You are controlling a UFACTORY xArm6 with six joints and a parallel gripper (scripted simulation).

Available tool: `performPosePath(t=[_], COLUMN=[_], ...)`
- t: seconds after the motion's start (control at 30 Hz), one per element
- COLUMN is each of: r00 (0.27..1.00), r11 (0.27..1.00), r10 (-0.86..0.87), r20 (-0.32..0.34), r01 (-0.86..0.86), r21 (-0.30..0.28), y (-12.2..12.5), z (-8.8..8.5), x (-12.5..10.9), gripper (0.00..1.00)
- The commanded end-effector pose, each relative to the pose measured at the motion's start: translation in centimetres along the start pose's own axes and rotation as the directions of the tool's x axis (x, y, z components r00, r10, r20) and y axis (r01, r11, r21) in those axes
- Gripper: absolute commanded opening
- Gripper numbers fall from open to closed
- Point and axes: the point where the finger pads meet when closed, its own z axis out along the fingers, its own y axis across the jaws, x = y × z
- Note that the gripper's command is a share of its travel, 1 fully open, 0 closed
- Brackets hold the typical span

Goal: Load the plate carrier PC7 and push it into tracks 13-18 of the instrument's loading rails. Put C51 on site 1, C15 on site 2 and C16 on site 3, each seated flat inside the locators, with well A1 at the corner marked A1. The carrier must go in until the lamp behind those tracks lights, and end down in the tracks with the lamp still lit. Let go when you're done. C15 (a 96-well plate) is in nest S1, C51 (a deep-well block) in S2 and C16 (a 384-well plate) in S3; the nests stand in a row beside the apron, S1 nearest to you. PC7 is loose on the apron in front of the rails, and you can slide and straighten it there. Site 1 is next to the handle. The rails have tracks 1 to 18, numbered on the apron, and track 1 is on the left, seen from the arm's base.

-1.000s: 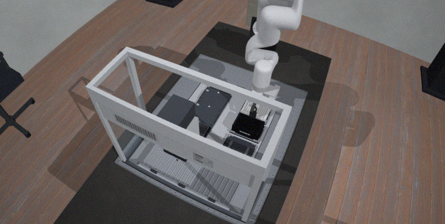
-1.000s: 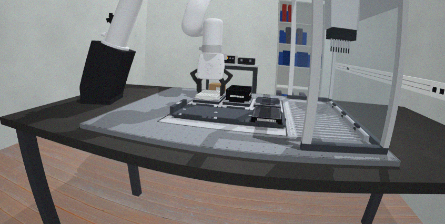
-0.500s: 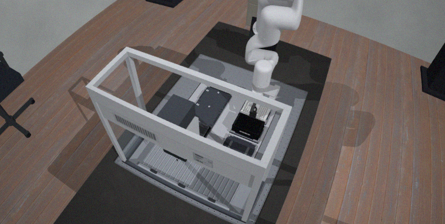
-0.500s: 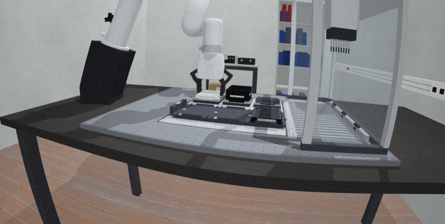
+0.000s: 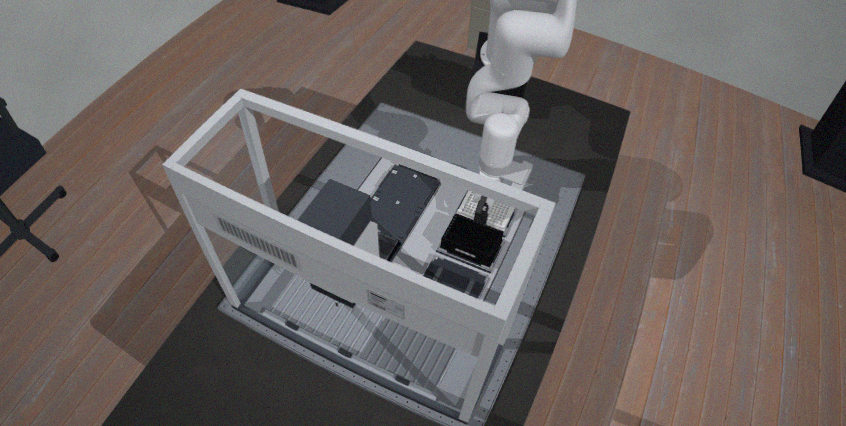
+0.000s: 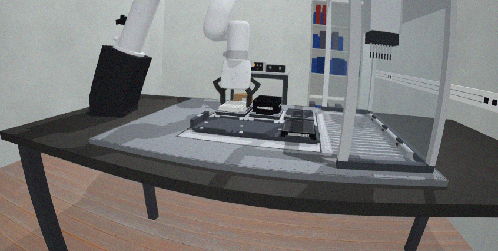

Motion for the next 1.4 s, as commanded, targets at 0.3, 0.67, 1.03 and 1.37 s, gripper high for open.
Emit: performPosePath(t=[0.3, 0.67, 1.03, 1.37], r00=[1.0, 1.0, 1.0, 1.0], r11=[1.0, 1.0, 1.0, 1.0], r10=[0.0, 0.0, 0.0, 0.0], r20=[-0.001, -0.001, -0.001, -0.001], r01=[0.0, 0.0, 0.0, 0.0], r21=[-0.003, -0.003, -0.003, -0.003], y=[0.1, 0.1, 0.1, 0.1], z=[-0.7, -1.3, -2.0, -2.2], x=[0.0, 0.0, 0.0, 0.0], gripper=[0.0, 0.0, 0.0, 0.0])
